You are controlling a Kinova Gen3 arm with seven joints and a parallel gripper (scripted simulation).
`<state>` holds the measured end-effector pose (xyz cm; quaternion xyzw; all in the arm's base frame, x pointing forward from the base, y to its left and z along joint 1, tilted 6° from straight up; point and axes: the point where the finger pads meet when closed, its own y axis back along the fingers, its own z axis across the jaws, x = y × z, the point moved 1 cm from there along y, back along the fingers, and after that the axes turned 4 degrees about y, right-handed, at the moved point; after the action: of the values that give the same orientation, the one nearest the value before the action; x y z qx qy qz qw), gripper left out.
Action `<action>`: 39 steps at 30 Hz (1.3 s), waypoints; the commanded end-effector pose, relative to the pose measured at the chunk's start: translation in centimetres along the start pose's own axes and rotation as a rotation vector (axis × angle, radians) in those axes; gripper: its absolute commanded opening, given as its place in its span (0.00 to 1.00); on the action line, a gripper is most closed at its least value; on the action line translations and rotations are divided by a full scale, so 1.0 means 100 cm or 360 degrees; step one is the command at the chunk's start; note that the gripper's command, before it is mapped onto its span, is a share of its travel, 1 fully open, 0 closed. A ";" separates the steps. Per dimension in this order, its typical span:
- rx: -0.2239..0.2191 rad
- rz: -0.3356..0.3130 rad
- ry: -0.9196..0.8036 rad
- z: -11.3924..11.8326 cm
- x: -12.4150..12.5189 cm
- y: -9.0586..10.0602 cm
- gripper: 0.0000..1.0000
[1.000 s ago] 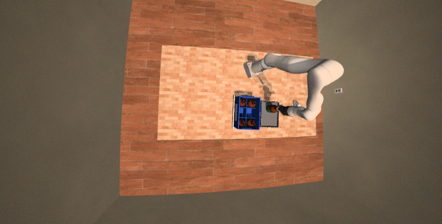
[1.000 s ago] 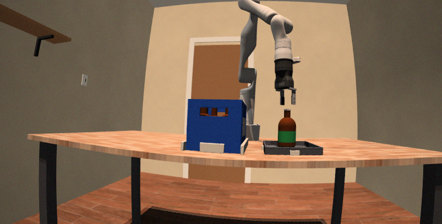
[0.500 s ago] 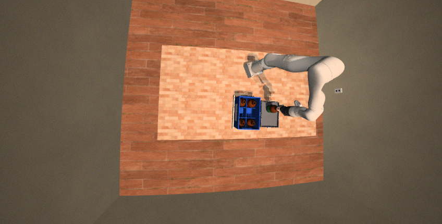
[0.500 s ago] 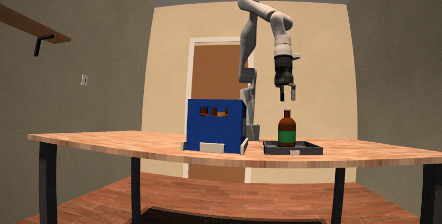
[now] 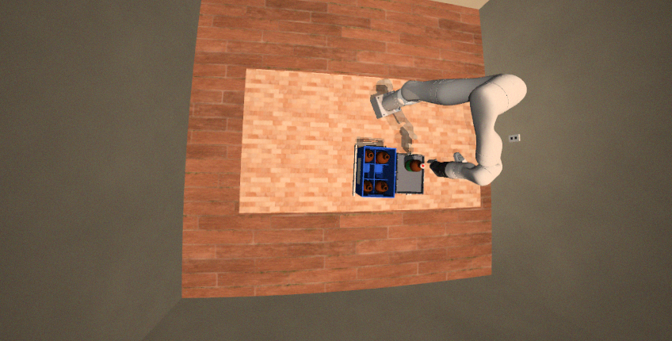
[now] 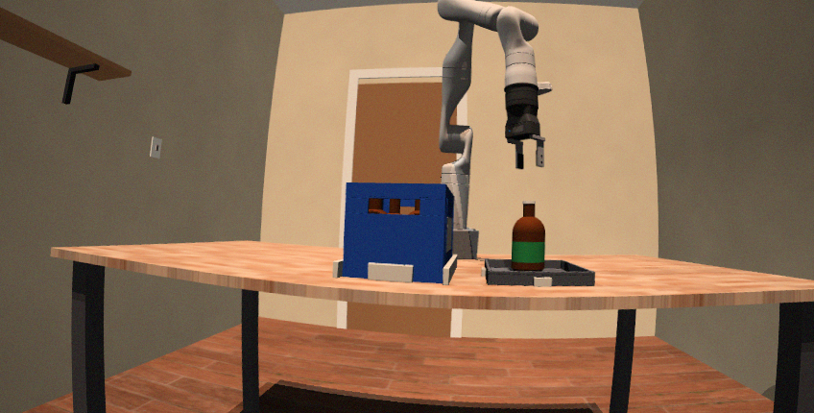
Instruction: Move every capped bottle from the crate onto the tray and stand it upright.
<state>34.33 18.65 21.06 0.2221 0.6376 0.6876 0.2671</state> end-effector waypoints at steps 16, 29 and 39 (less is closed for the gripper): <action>-0.0008 -0.0006 -0.0003 0.001 -0.002 0.030 1.00; -0.0008 -0.0006 -0.0003 0.001 -0.002 0.030 1.00; -0.0008 -0.0007 -0.0003 0.001 -0.002 0.030 1.00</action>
<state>34.32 18.46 24.04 0.2212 0.6366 0.6880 0.2692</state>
